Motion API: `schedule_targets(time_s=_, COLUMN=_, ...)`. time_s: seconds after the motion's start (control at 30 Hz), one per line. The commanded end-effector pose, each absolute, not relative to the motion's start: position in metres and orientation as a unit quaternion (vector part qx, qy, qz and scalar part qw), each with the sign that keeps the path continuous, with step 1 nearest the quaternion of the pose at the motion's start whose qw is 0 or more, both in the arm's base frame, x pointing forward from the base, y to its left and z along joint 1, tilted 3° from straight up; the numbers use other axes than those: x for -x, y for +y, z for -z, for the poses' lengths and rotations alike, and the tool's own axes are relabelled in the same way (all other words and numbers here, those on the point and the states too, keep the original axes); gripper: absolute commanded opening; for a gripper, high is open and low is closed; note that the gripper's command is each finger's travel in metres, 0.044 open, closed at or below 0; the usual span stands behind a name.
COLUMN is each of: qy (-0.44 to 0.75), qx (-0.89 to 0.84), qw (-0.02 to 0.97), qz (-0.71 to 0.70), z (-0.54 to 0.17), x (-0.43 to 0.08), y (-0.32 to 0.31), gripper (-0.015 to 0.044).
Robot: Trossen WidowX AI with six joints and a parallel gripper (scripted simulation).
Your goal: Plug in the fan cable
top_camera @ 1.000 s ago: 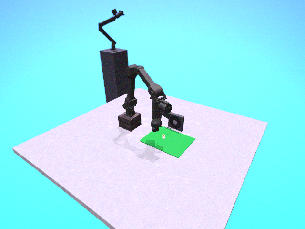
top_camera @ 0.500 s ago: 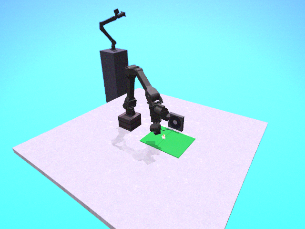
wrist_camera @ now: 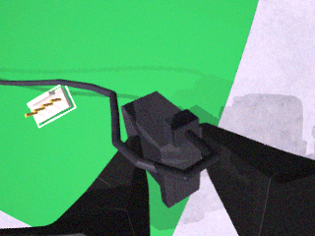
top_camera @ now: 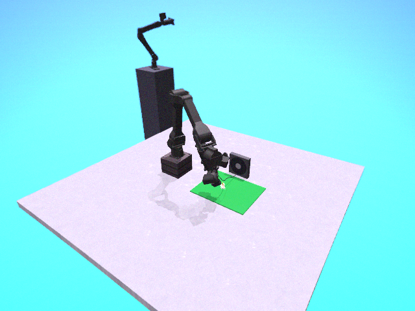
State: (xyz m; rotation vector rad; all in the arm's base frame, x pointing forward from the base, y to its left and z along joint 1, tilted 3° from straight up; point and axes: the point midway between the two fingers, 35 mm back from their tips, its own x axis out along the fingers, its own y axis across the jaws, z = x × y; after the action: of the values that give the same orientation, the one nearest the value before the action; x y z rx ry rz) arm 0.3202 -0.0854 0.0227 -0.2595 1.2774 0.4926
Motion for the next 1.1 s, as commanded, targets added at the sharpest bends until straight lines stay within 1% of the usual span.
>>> schedule_targets(time_s=0.0, qy=0.575, qx=0.109, qw=0.777, qz=-0.233, z=-0.019, x=-0.32, y=-0.085, gripper=0.0)
schedule_targets(time_s=1.07, qy=0.432, qx=0.047, qw=0.864, qz=-0.256, z=-0.003, x=-0.323, y=-0.094, gripper=0.0)
